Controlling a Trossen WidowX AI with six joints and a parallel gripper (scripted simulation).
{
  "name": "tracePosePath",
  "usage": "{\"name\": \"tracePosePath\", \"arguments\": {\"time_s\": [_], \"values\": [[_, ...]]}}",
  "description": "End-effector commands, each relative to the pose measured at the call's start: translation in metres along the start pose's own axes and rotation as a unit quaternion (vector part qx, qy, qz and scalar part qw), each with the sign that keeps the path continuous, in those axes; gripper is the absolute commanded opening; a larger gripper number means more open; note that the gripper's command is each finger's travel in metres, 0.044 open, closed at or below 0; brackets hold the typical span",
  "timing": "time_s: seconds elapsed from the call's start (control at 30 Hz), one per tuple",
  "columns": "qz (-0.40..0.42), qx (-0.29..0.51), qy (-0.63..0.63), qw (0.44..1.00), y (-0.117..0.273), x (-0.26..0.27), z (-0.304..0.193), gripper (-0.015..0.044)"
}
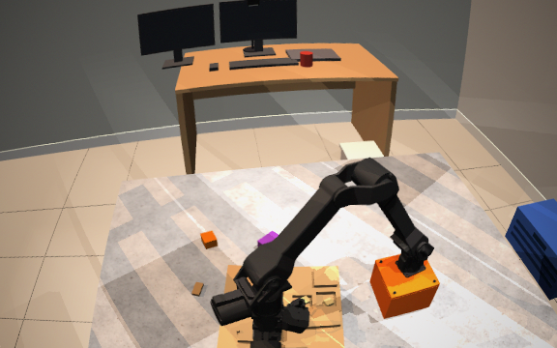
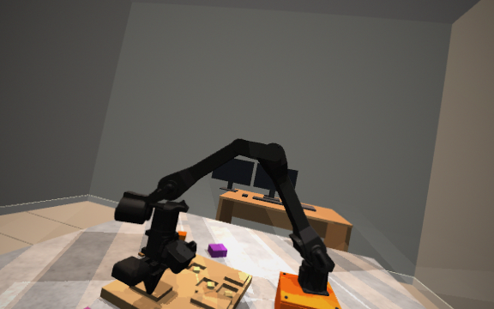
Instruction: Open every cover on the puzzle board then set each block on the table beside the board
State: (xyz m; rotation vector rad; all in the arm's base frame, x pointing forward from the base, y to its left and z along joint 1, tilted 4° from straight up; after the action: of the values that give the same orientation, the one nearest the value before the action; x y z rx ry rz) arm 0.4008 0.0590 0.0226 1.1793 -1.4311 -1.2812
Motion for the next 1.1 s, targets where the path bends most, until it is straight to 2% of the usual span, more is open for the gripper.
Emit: {"name": "tracePosePath", "arguments": {"time_s": [0.0,1.07], "values": [[0.004,-0.005,0.002,1.000,-0.008,0.001,0.003,0.0000],[0.004,-0.005,0.002,1.000,-0.018,0.020,0.012,0.0000]]}}
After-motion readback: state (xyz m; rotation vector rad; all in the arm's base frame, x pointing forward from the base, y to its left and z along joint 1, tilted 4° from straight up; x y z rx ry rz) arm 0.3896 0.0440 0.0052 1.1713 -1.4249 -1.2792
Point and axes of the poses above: the point midway between the two fingers, 35 mm back from their tips, its own y axis back along the fingers, its own x axis across the jaws, z = x × y, the point moved 1 cm from there along y, back along the fingers, and after that the axes turned 9 degrees about y, right-handed, at the moved point
